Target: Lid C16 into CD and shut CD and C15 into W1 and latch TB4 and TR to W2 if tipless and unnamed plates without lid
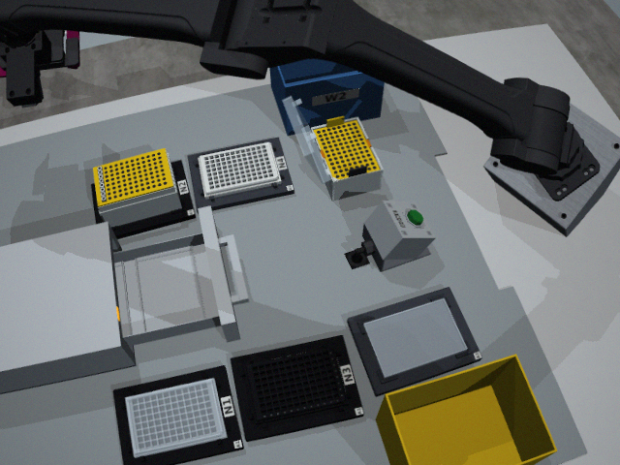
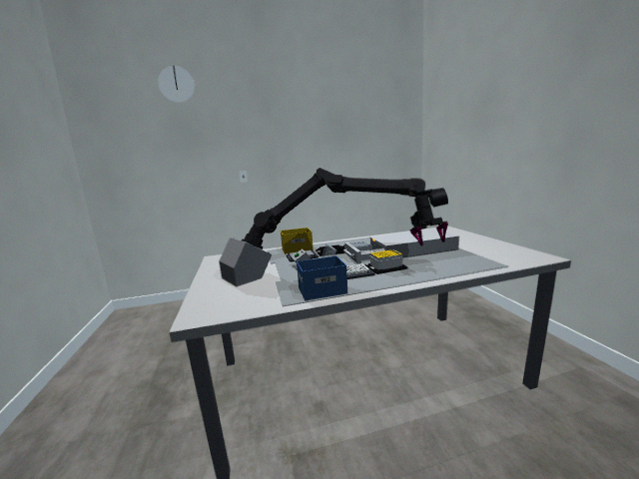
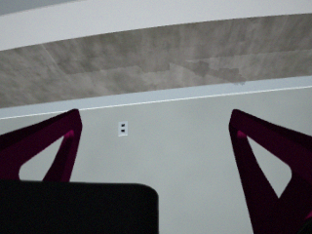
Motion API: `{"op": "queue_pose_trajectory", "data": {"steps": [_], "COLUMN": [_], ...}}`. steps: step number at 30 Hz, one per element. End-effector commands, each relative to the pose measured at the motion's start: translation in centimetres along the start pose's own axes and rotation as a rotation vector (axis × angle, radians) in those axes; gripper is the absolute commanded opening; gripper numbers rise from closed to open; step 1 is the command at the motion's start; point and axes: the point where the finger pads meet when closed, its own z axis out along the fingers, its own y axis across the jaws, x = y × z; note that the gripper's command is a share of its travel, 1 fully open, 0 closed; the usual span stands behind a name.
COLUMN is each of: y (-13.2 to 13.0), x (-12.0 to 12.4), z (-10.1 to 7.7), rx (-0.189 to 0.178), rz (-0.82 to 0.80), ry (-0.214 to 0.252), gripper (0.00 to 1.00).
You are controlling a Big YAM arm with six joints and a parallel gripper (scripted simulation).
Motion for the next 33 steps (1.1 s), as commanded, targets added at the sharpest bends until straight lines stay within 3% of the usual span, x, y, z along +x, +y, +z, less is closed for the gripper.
{"op": "queue_pose_trajectory", "data": {"steps": [1, 17, 18, 20, 24, 26, 30, 31, 33], "y": [-0.3, -0.3, -1.0, -0.8, -0.7, -0.9, 0.1, -0.1, 0.4], "x": [0.4, 0.4, 1.0, 0.8, -2.1, -1.9, -3.2, -3.3, -3.8], "z": [-0.9, -0.9, -3.9, -4.9, -6.3, -6.3, -7.7, -8.1, -8.4], "rx": [0.013, 0.013, 0.055, 0.063, 0.044, 0.055, 0.039, 0.054, 0.035], "rz": [0.002, 0.002, 0.050, 0.101, 0.079, 0.078, 0.158, 0.156, 0.190], "ry": [0.007, 0.007, 0.014, 0.004, -0.014, -0.011, -0.046, -0.038, -0.057], "gripper": [1.00, 1.00, 0.00, 0.00, 0.00, 0.00, 0.00, 0.00, 0.00]}}
